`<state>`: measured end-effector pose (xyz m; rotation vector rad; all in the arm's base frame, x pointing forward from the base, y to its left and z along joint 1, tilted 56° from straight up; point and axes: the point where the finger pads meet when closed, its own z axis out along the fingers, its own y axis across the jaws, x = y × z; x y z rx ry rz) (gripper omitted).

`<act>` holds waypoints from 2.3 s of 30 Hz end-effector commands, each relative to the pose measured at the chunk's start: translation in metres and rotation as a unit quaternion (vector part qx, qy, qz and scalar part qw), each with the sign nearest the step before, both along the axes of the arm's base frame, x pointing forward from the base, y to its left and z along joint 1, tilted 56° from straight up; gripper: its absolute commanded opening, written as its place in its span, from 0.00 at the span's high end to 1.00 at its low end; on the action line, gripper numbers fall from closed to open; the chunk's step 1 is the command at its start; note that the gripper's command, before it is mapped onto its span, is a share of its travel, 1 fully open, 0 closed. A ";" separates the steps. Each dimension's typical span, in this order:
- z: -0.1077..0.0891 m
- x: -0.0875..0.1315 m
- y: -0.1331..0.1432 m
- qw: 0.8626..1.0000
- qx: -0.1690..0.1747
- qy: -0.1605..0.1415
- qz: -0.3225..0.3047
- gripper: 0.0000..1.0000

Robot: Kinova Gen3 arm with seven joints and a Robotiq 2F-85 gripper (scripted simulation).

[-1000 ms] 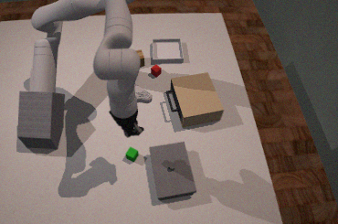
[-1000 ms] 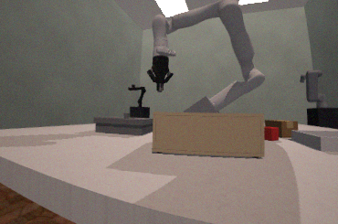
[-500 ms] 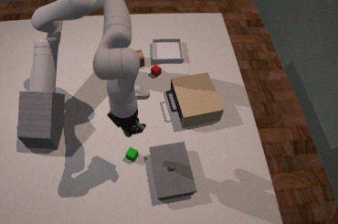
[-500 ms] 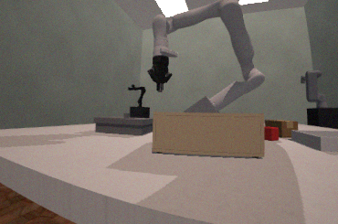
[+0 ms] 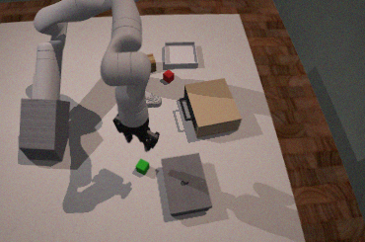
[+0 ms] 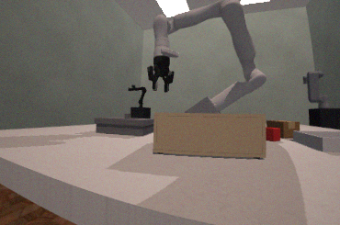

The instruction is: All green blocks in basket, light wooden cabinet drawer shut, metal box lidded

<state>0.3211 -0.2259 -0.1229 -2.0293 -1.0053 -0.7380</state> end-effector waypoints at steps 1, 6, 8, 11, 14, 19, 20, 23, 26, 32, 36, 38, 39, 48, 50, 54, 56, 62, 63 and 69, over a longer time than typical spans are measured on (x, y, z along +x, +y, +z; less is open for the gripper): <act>0.000 0.000 -0.001 1.000 -0.001 0.000 -0.001 0.34; 0.000 0.000 -0.001 1.000 -0.001 0.000 -0.001 0.34; 0.000 0.000 -0.001 1.000 -0.001 0.000 -0.001 0.34; 0.000 0.000 -0.001 1.000 -0.001 0.000 -0.001 0.34; 0.000 0.000 -0.001 1.000 -0.001 0.000 -0.001 0.34; 0.000 0.000 -0.001 1.000 -0.001 0.000 -0.001 0.34; 0.000 0.000 -0.001 1.000 -0.001 0.000 -0.001 0.34; 0.000 0.000 -0.001 1.000 -0.001 0.000 -0.001 0.34; 0.000 0.000 -0.001 1.000 -0.001 0.000 -0.001 0.34; -0.002 0.001 0.003 1.000 -0.001 0.000 -0.001 0.34; -0.006 0.002 0.008 1.000 -0.001 0.000 -0.001 0.34; -0.009 0.003 0.012 1.000 -0.001 0.000 -0.001 0.34; -0.010 0.003 0.014 1.000 -0.001 0.000 -0.001 0.34; -0.022 0.006 0.031 1.000 -0.001 0.000 -0.001 0.34; -0.026 0.007 0.037 1.000 -0.001 0.000 -0.001 0.34; -0.034 0.010 0.049 1.000 -0.001 0.000 -0.001 0.34; -0.038 0.011 0.056 1.000 -0.001 0.000 -0.001 0.34; -0.047 0.013 0.067 1.000 -0.001 0.000 -0.001 0.34; -0.048 0.014 0.070 1.000 -0.001 0.000 -0.001 0.34; -0.058 0.016 0.085 1.000 -0.001 0.000 -0.001 0.34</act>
